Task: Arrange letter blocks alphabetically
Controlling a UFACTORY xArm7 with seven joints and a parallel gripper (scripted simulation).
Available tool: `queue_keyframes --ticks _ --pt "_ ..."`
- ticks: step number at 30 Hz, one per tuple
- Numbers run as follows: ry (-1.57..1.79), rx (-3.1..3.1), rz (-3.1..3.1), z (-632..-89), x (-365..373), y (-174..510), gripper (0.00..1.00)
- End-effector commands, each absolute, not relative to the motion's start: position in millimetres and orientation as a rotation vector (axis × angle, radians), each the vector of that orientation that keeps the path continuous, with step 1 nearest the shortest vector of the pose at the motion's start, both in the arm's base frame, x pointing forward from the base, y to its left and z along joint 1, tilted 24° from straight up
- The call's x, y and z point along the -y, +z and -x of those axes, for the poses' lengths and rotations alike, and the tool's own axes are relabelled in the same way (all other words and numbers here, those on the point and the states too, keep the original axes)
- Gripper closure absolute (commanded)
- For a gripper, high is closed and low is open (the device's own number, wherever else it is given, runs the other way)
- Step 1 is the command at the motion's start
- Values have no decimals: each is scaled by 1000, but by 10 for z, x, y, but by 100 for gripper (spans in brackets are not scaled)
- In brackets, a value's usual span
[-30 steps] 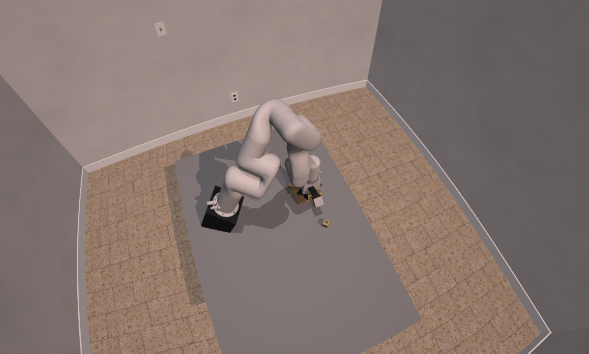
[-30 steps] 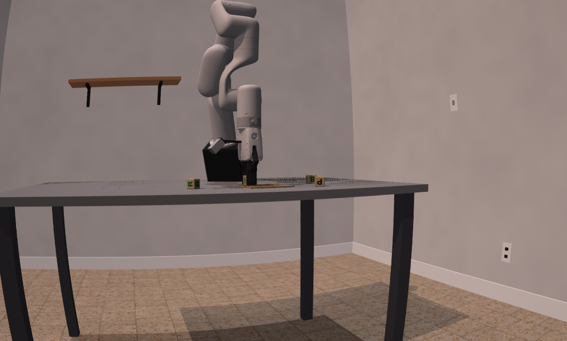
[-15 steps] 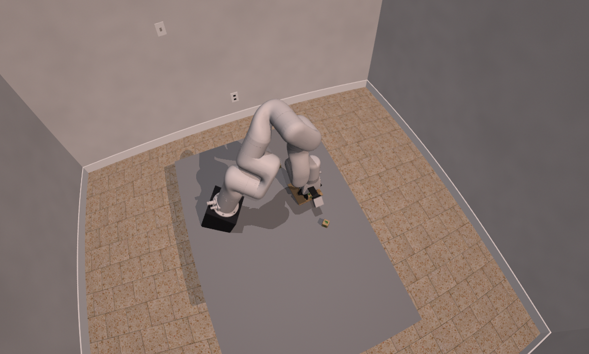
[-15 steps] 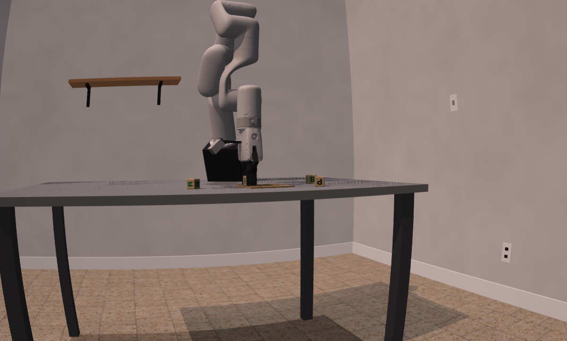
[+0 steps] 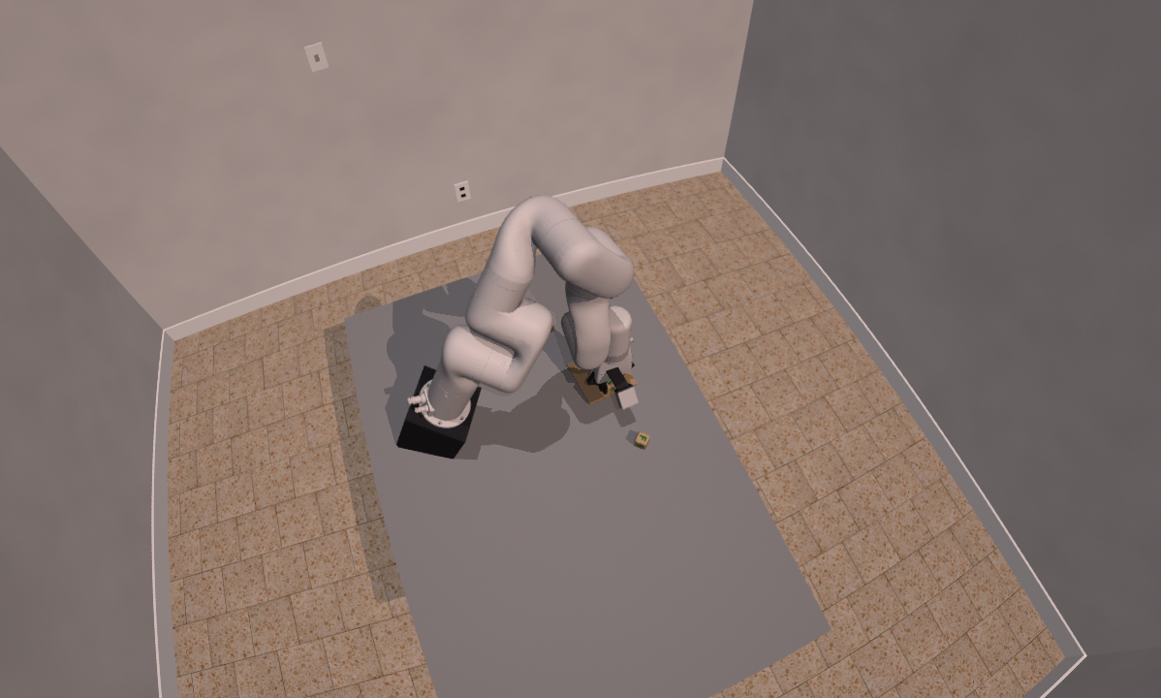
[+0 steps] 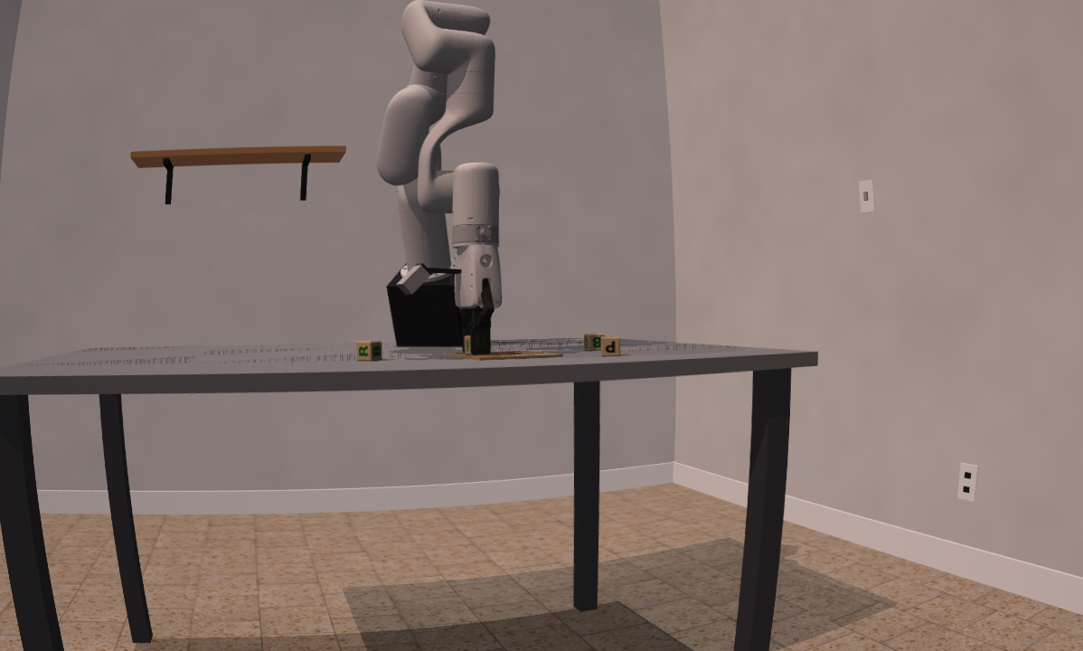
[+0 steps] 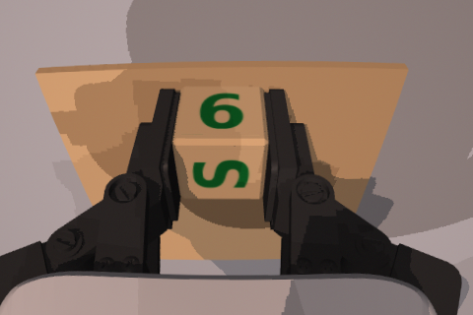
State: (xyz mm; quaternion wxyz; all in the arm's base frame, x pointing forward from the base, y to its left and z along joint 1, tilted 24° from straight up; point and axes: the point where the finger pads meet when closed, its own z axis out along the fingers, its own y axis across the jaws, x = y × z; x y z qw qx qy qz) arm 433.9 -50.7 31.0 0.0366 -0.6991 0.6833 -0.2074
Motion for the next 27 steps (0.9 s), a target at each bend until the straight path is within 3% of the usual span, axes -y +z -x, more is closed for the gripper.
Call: queue_keyframes --ticks 1,9,24,27 --pt "-638 -2096 2145 -4346 503 316 73" --pt "-638 -2096 2145 -4346 503 316 73" --pt "-638 -2096 2145 -4346 503 316 53" --pt "-638 -2096 2145 -4346 503 316 53"
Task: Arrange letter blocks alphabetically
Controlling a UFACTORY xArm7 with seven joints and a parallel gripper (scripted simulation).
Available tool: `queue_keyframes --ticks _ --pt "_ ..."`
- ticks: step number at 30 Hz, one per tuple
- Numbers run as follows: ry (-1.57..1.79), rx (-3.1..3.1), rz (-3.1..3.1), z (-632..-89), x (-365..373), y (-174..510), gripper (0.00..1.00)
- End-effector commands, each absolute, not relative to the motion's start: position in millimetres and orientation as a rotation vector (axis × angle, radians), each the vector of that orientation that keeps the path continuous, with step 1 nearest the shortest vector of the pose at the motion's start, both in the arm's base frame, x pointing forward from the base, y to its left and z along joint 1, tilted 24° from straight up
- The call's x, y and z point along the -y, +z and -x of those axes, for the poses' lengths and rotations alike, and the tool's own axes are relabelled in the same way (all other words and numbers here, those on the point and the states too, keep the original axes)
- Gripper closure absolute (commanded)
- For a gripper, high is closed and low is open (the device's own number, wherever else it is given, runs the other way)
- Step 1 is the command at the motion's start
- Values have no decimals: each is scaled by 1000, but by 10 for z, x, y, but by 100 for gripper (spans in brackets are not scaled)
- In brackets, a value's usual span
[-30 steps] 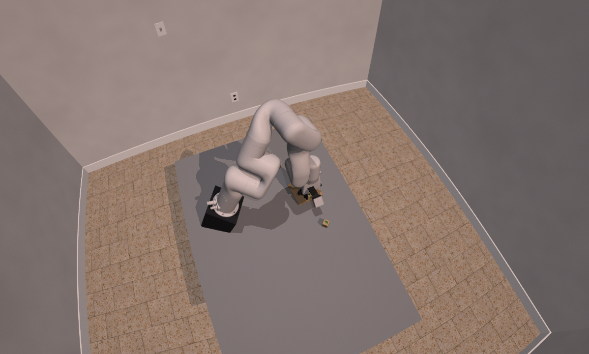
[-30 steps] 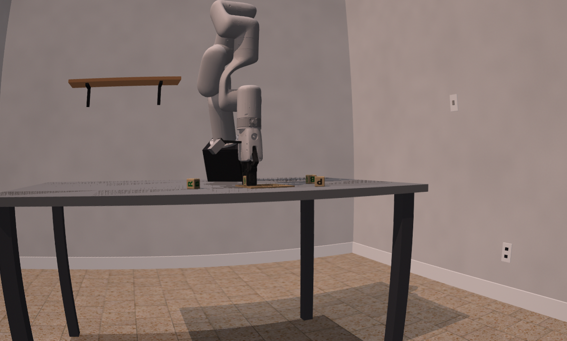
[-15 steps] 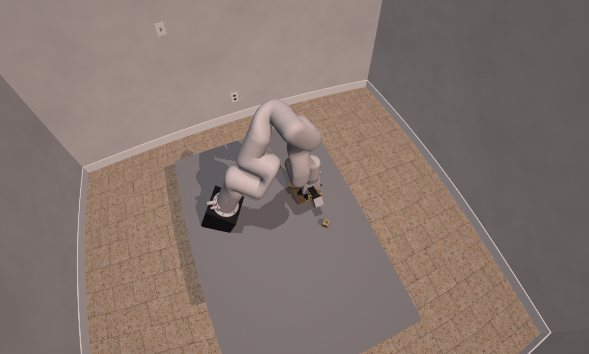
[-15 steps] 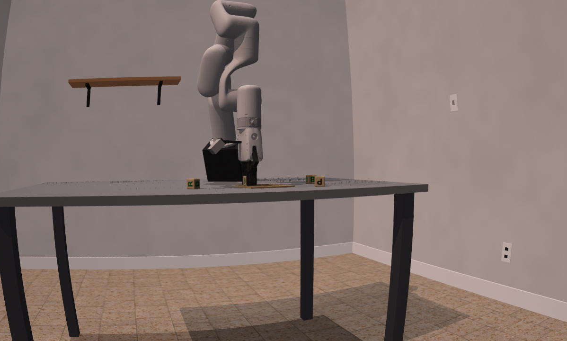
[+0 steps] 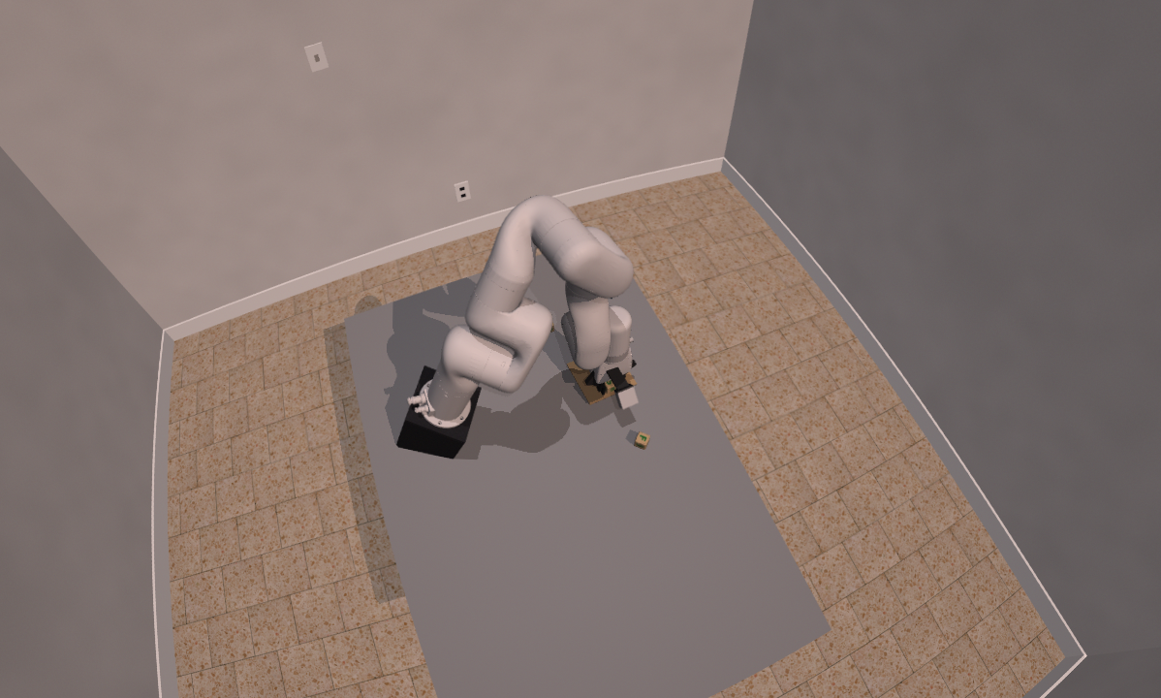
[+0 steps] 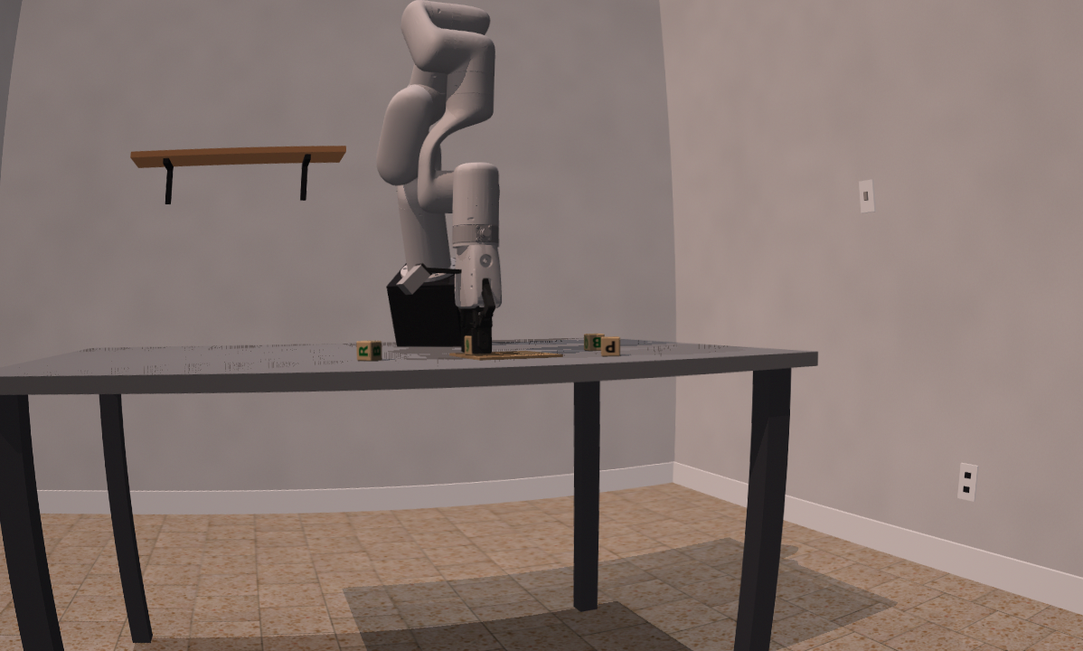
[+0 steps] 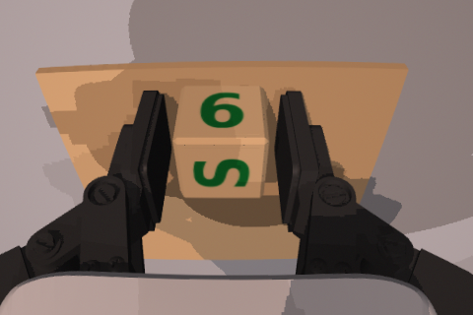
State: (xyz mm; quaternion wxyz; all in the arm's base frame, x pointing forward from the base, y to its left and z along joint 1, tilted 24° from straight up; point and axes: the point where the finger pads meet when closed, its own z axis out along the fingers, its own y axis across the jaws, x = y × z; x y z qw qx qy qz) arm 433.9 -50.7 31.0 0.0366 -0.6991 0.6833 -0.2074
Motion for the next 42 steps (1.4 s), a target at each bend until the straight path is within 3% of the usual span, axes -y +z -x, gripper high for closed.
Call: queue_keyframes --ticks 1,42 --pt "-638 -2096 2145 -4346 503 316 53" --pt "-638 -2096 2145 -4139 363 866 53"
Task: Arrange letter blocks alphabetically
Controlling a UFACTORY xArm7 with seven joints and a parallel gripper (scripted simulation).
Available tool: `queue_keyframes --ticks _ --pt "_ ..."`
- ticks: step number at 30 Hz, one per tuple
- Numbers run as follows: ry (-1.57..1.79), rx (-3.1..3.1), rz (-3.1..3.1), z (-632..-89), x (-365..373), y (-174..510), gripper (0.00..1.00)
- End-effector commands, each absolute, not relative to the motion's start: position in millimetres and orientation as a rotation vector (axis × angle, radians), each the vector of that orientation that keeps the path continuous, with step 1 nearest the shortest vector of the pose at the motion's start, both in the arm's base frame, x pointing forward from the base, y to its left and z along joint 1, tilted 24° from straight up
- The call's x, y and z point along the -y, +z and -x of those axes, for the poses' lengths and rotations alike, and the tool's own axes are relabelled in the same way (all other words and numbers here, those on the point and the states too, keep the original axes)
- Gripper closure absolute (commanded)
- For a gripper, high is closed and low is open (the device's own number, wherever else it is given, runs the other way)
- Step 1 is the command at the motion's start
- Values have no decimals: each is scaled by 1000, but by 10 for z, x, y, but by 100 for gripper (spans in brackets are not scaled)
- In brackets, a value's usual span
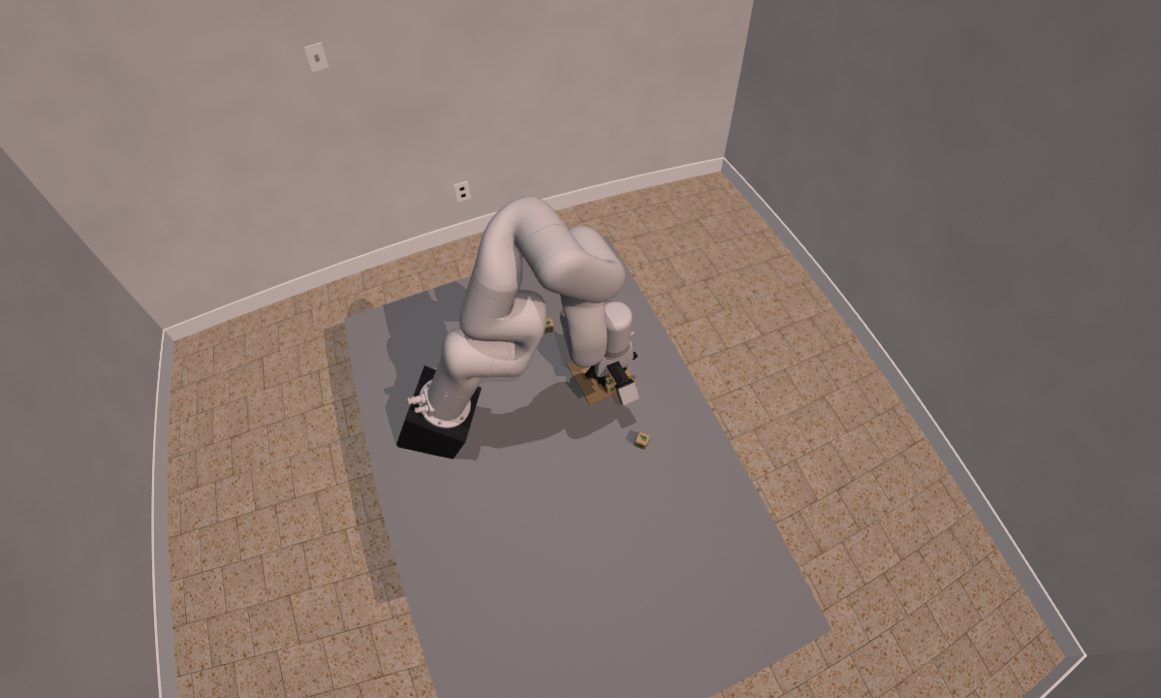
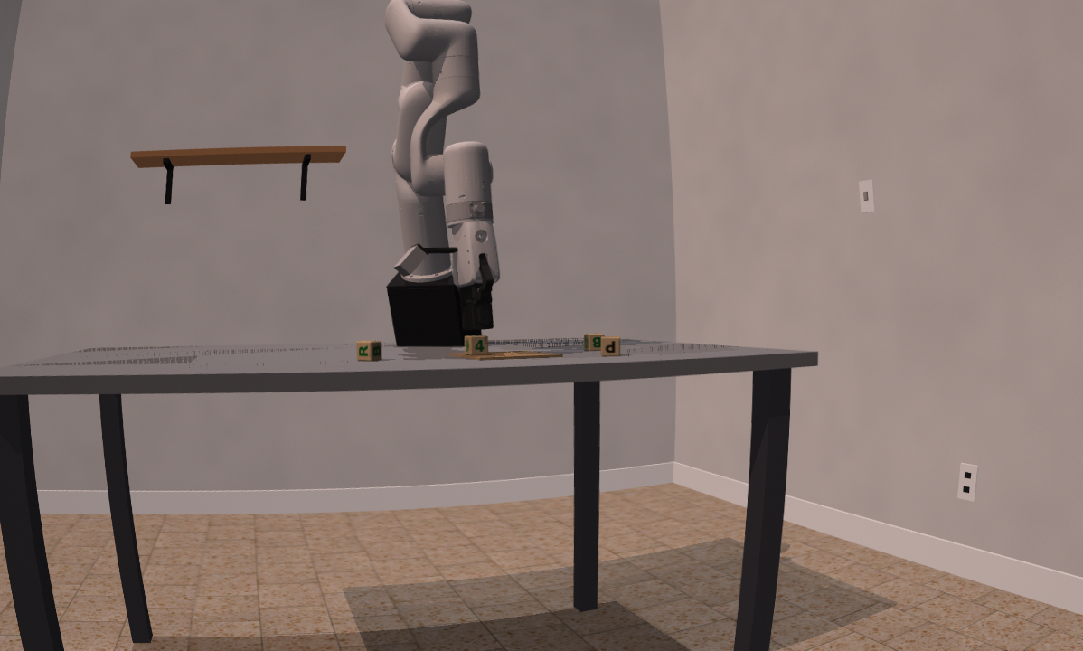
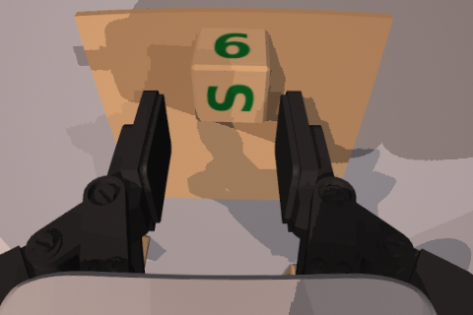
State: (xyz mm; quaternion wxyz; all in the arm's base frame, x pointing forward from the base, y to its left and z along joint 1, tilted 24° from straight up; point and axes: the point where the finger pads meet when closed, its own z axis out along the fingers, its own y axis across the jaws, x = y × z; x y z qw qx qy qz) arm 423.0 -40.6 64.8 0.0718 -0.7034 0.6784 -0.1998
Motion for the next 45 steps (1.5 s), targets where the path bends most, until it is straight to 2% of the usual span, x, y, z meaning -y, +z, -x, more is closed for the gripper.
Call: queue_keyframes --ticks 1,19,20,39,45 --pt "-638 -2096 2146 -4129 356 895 53" --pt "-638 -2096 2145 -4038 295 1136 53" --pt "-638 -2096 2145 -4038 295 1136 0" --pt "-638 -2096 2145 -4038 295 1136 0" --pt "-609 -2247 1943 -4094 598 1203 0"
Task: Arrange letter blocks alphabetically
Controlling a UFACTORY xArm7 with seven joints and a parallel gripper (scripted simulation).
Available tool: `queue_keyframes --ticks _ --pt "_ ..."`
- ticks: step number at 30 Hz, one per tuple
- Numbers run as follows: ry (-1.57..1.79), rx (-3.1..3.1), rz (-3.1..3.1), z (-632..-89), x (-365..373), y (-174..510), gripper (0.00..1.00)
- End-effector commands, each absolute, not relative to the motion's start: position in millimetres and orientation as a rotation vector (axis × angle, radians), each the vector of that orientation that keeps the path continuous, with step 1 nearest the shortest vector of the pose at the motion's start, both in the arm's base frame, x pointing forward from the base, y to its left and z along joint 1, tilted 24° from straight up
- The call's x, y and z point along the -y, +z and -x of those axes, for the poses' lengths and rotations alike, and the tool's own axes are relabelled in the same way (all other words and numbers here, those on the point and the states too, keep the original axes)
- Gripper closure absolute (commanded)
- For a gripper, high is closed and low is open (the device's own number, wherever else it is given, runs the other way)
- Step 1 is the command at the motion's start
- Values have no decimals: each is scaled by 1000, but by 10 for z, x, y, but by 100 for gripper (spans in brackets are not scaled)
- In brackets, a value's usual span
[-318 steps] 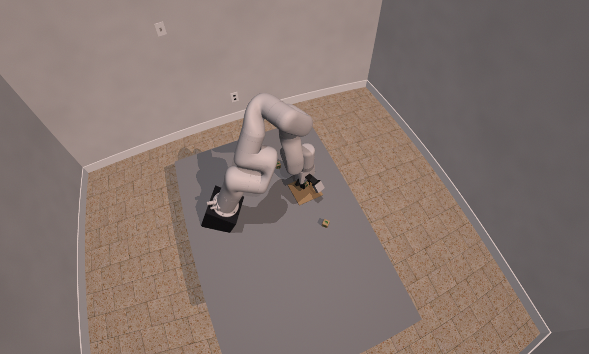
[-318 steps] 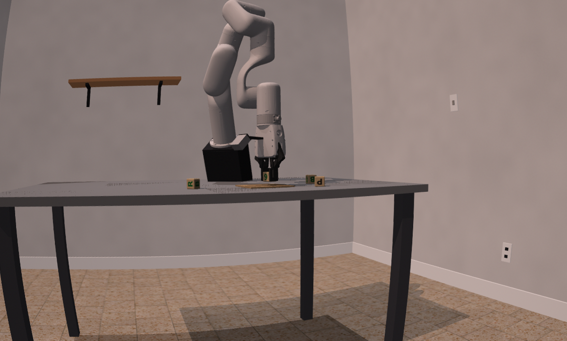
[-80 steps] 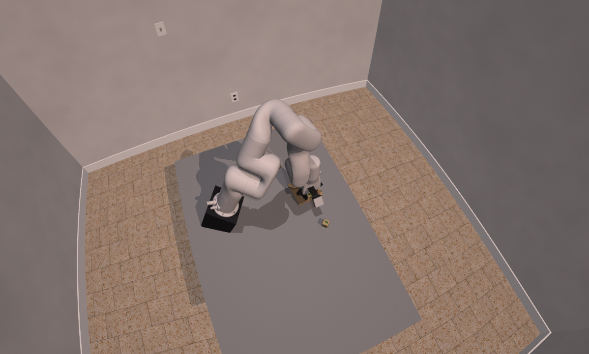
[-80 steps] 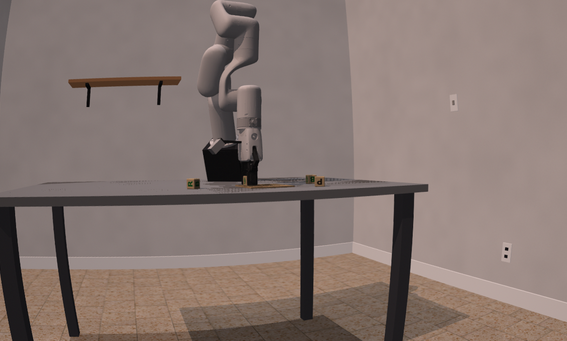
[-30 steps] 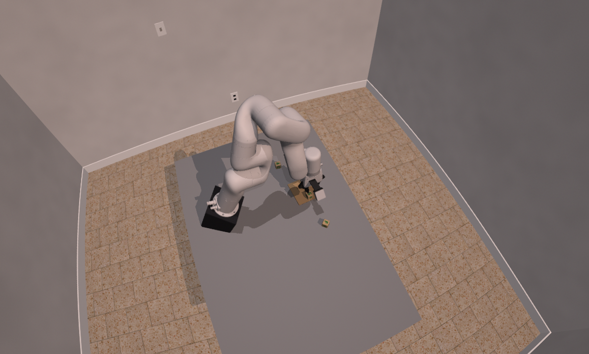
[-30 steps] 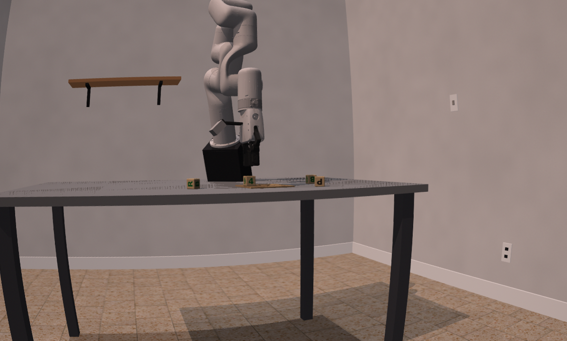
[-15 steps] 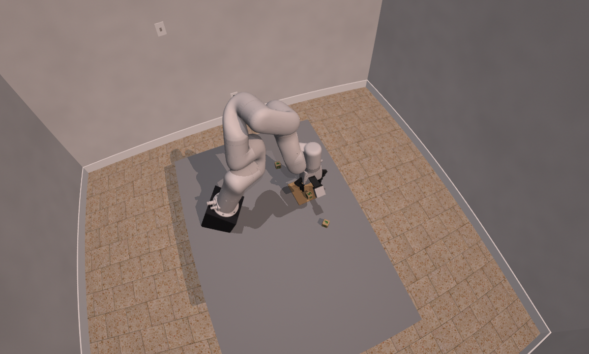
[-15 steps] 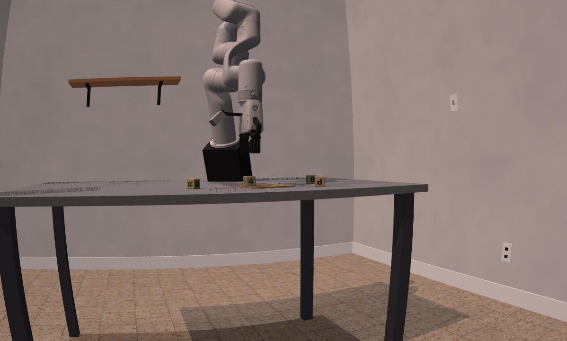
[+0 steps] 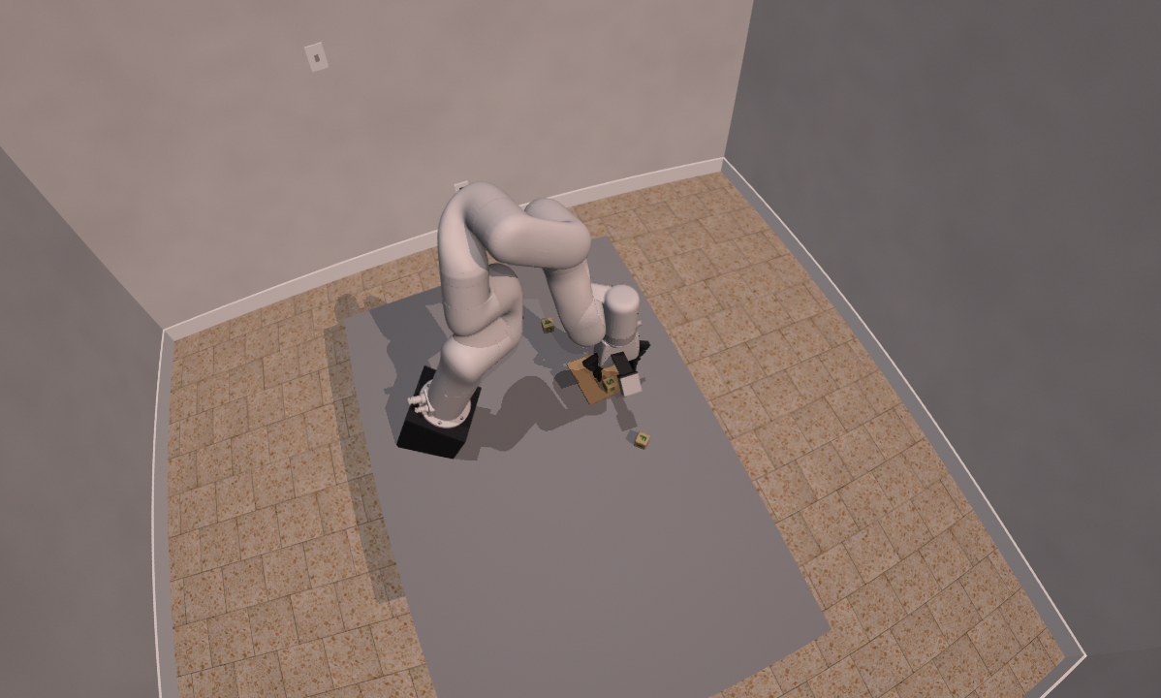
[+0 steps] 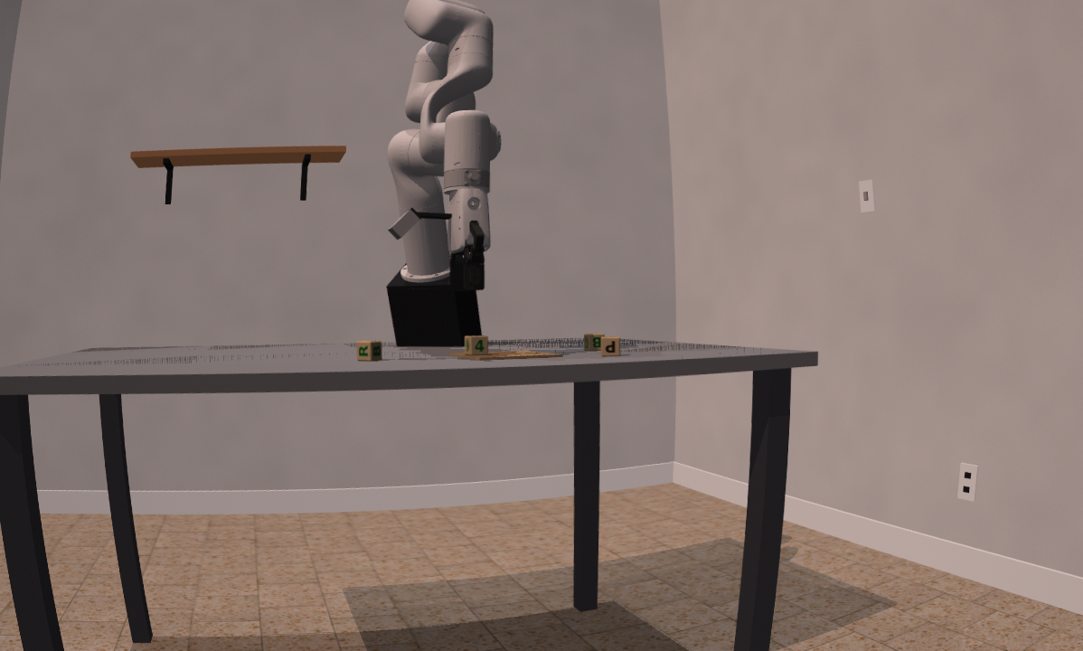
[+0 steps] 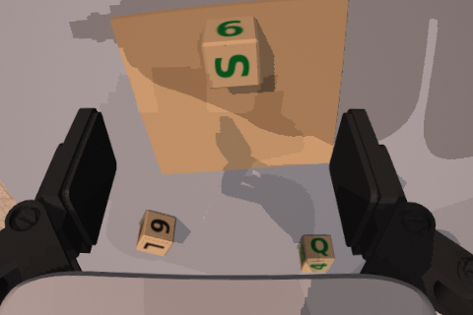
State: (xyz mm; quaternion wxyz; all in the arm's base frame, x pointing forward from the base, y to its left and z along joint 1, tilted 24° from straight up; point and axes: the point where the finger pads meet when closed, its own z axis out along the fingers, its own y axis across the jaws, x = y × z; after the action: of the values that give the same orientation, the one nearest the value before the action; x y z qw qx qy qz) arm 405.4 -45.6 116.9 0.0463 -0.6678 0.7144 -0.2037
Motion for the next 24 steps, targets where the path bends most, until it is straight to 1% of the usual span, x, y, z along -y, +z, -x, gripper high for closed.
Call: queue_keyframes --ticks 1,2,16,18,19,24 --pt "-609 -2247 1943 -4094 598 1203 0" --pt "-595 -2317 1837 -4112 759 1238 0" --pt "-538 -2558 1352 -4105 1496 1391 0" --pt "-538 -2558 1352 -4105 1496 1391 0" --pt "-527 -2598 1243 -4083 1664 1425 0" --pt "-510 -2650 1075 -4035 1923 1476 0"
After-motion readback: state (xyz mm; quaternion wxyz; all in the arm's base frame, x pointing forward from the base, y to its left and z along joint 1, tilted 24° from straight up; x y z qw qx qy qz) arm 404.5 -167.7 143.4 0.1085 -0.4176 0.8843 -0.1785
